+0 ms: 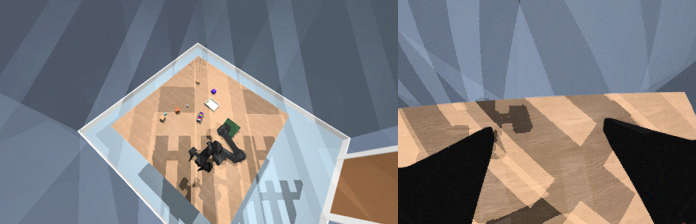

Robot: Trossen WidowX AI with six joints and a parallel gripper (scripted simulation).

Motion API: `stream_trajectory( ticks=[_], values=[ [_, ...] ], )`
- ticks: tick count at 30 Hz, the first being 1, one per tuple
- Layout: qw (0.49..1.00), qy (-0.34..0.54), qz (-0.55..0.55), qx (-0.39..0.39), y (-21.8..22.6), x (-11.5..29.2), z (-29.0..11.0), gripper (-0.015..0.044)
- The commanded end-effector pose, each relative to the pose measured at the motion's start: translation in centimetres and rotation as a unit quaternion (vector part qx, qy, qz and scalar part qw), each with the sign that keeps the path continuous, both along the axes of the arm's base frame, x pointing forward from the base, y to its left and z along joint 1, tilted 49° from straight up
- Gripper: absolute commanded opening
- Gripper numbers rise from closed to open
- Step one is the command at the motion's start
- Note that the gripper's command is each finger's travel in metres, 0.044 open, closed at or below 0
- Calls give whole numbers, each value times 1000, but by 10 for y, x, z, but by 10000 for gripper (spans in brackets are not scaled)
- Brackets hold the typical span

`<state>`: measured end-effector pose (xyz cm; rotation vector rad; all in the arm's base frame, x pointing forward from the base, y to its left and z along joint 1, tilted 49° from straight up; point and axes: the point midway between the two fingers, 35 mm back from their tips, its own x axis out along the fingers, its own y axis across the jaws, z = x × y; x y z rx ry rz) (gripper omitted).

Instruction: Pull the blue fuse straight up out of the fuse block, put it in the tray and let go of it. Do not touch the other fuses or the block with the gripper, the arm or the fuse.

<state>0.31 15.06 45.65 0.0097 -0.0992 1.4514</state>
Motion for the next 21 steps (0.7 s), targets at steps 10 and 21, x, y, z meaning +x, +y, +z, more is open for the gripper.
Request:
stream_trajectory(
  ticks=[10,21],
  values=[
    [991,89,-76,64,-22,136,-2,137],
    [964,159,-194,90,-57,237,-40,60]
  ],
)
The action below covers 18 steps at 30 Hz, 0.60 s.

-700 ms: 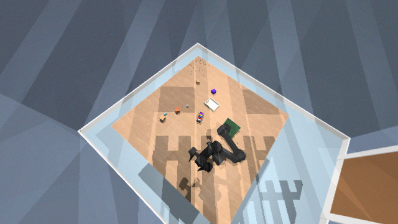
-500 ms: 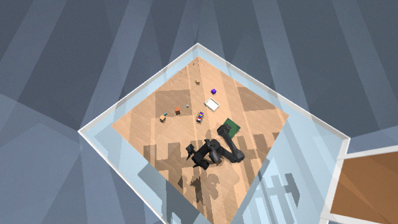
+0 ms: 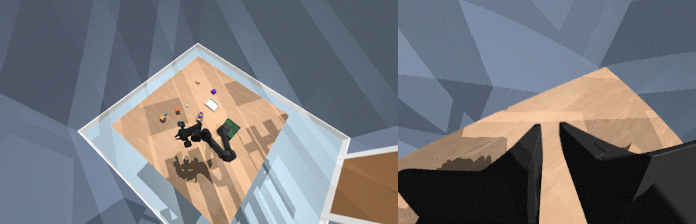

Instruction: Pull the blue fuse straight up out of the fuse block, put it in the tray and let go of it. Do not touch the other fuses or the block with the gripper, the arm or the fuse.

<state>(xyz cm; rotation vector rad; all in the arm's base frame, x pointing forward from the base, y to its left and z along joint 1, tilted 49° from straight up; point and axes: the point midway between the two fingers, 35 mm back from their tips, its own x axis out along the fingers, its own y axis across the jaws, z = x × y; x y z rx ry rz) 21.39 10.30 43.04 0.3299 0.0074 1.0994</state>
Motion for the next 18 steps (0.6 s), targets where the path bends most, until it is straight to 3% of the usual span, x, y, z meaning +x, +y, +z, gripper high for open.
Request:
stream_trajectory(
  ticks=[1,11,18],
  values=[
    [998,21,-54,3,-13,38,-17,60],
    [973,180,-128,-73,-49,126,-145,60],
    [929,312,-117,-158,-67,137,-260,60]
  ],
)
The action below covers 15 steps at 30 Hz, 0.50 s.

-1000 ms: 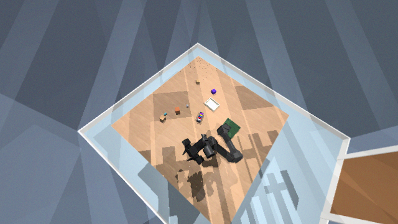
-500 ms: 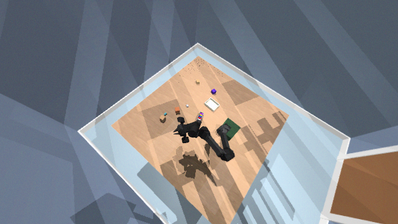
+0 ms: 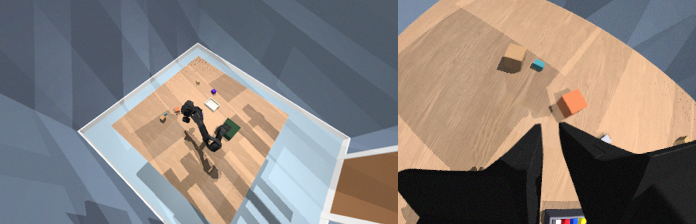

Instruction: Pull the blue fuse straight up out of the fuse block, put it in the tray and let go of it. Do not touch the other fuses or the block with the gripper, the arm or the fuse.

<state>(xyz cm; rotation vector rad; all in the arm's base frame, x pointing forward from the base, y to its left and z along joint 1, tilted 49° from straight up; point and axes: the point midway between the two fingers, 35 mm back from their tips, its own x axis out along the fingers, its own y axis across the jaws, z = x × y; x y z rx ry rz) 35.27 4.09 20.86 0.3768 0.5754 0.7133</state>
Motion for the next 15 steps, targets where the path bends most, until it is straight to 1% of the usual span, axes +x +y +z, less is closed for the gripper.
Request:
stream_trajectory(
  ticks=[1,5,9,11,15],
  values=[
    [997,72,17,-30,-7,-5,-54,60],
    [981,175,65,-58,-11,-23,-120,60],
    [950,272,138,-64,-11,-58,-172,60],
    [937,301,167,-60,-10,-72,-185,60],
    [935,304,170,-59,-7,-78,-183,60]
  ],
)
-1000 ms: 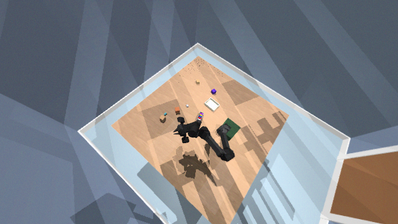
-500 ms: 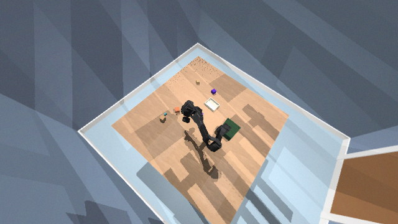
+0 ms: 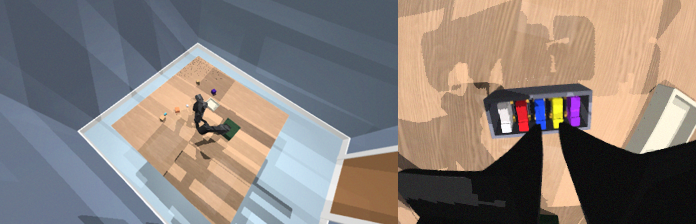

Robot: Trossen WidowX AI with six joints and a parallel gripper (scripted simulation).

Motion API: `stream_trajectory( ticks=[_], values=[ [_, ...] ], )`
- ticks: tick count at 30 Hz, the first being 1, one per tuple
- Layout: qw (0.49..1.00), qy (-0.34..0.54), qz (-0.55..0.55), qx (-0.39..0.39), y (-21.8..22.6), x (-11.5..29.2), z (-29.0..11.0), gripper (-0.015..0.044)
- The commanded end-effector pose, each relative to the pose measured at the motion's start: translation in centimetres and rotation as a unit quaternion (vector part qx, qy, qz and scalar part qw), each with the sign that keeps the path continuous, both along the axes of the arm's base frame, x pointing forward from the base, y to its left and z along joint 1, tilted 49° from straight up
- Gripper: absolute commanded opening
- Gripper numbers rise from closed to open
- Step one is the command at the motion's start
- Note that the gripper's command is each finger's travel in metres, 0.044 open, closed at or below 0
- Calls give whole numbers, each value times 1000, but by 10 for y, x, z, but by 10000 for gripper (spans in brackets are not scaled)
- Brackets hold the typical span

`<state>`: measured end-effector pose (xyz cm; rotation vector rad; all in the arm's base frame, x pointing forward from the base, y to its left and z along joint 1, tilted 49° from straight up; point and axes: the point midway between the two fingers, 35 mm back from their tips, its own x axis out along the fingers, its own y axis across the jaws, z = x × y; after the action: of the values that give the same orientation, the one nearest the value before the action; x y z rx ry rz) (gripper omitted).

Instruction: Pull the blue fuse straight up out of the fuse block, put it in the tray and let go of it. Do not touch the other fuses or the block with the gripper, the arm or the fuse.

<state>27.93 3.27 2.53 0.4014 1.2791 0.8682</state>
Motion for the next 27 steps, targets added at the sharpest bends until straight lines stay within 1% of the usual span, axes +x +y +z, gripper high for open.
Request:
stream_trajectory(
  ticks=[1,27],
  values=[
    [1000,2,13,1,1,-5,0,60],
    [1000,2,13,1,20,-5,-14,60]
  ],
)
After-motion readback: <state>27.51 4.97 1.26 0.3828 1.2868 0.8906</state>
